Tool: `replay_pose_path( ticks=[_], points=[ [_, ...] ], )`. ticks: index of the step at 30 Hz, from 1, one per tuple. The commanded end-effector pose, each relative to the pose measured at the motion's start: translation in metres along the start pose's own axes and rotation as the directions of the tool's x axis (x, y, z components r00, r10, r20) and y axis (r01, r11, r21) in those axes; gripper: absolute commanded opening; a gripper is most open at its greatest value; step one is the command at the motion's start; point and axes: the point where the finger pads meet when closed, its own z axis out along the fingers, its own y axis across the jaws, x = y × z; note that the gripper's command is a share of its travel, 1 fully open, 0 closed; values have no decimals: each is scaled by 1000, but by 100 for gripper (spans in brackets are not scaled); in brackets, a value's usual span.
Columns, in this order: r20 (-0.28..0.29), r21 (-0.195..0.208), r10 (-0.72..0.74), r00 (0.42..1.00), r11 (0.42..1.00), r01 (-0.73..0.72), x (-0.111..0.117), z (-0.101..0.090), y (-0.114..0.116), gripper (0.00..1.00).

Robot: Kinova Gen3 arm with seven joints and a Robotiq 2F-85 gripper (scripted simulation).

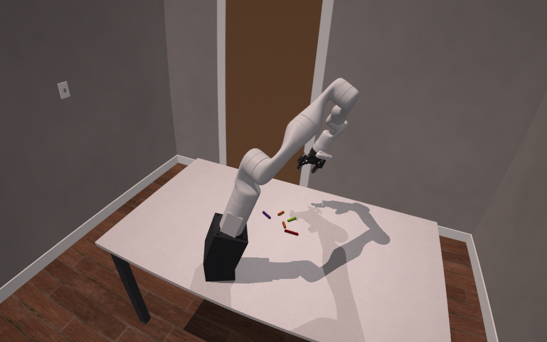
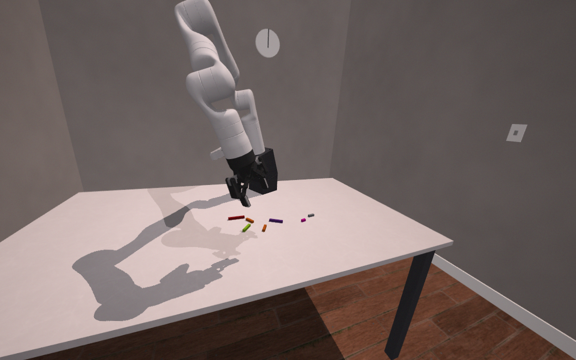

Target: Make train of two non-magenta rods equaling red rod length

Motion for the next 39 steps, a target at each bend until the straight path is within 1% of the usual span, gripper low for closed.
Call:
replay_pose_path(
  ticks=[1, 7, 12, 23, 24, 33, 34, 39],
  points=[
    [-32, 11, -29, 999, 1000, 29, 6, 18, 7, 100],
    [-129, 80, -124, 984, 988, 135, 36, 63, 11, 100],
    [-217, 126, -234, 948, 956, 265, 66, 98, 17, 100],
    [-217, 126, -234, 948, 956, 265, 66, 98, 17, 100],
    [-233, 132, -258, 937, 947, 294, 72, 104, 19, 100],
    [-233, 132, -258, 937, 947, 294, 72, 104, 19, 100],
    [-249, 138, -283, 926, 936, 323, 78, 109, 21, 100],
    [-249, 138, -283, 926, 936, 323, 78, 109, 21, 100]
  ],
)
